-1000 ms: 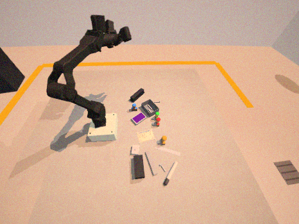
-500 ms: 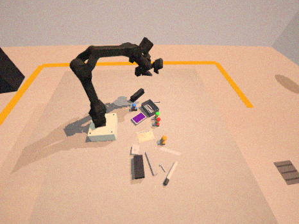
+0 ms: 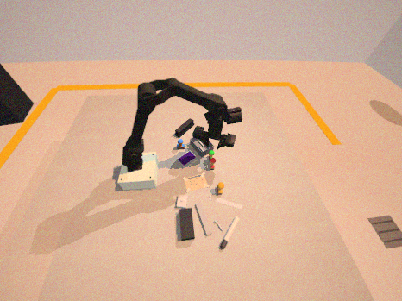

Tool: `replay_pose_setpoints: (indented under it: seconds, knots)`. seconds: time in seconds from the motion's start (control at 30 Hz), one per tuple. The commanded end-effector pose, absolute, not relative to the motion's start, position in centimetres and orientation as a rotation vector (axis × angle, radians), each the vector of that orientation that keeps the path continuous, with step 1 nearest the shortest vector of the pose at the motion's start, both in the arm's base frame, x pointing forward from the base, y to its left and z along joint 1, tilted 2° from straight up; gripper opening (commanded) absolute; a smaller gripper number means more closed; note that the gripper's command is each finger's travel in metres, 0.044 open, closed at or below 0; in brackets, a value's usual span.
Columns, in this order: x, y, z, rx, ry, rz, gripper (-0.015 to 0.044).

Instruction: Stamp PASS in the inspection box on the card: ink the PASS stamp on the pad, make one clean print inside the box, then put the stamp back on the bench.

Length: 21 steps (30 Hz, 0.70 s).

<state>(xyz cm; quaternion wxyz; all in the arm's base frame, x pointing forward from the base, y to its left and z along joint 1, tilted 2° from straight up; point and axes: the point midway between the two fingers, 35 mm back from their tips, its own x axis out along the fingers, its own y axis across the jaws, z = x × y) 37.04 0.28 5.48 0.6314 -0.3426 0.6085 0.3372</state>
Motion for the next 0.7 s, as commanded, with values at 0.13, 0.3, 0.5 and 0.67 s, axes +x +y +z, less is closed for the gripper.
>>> replay_pose_setpoints:
  seconds: [0.13, 0.3, 0.5, 0.67]
  knots:
    - [37.0, 0.2, 5.0, -0.774, 1.399, 0.806, 0.0221]
    - [37.1, 0.2, 4.2, -0.774, 1.399, 0.806, 0.0221]
    - [37.1, 0.2, 3.2, -0.774, 1.399, 0.806, 0.0221]
    - [37.2, 0.2, 2.4, -0.773, 1.399, 0.806, 0.0221]
